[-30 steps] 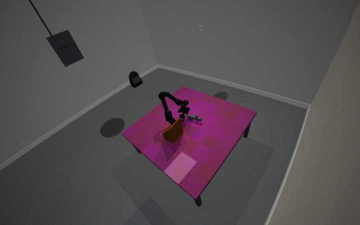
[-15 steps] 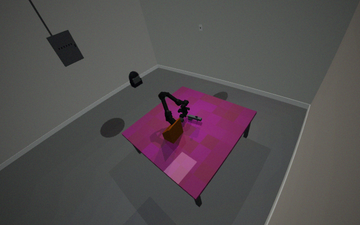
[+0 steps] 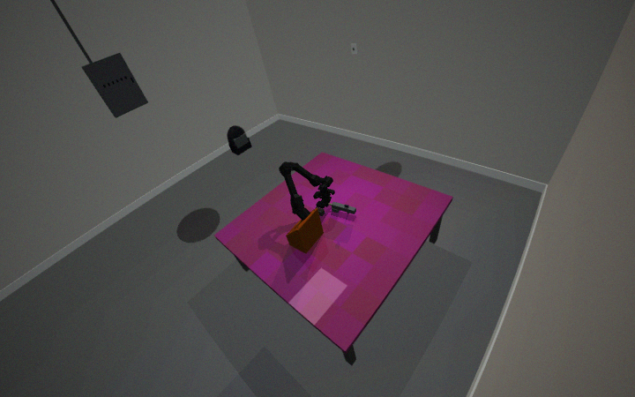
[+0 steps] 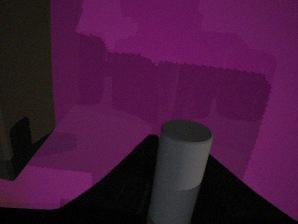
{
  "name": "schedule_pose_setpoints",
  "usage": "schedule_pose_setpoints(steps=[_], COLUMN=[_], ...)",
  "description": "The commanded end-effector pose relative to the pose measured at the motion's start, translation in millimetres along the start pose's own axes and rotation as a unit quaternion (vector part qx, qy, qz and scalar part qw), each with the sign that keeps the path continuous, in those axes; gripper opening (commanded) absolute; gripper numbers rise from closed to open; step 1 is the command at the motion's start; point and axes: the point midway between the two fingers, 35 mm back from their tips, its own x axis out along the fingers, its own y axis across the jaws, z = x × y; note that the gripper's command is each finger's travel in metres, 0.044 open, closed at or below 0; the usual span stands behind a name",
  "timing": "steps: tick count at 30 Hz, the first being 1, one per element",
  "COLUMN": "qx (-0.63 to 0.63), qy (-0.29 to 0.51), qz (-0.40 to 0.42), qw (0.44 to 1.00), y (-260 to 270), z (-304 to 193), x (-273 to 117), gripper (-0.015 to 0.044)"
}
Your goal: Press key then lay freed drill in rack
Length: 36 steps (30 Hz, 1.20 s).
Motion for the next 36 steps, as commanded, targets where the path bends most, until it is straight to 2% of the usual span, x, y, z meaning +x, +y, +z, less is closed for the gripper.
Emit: schedule_pose_setpoints(steps=[1, 36], qx=[0.001, 0.001], qy=[-0.001, -0.001], qz=[-0.001, -0.001], qw=[1.0, 1.0], y=[-0.1, 0.2], z=[-0.1, 2.6], x=[-2.0, -2.4], gripper=[0.0, 0.0])
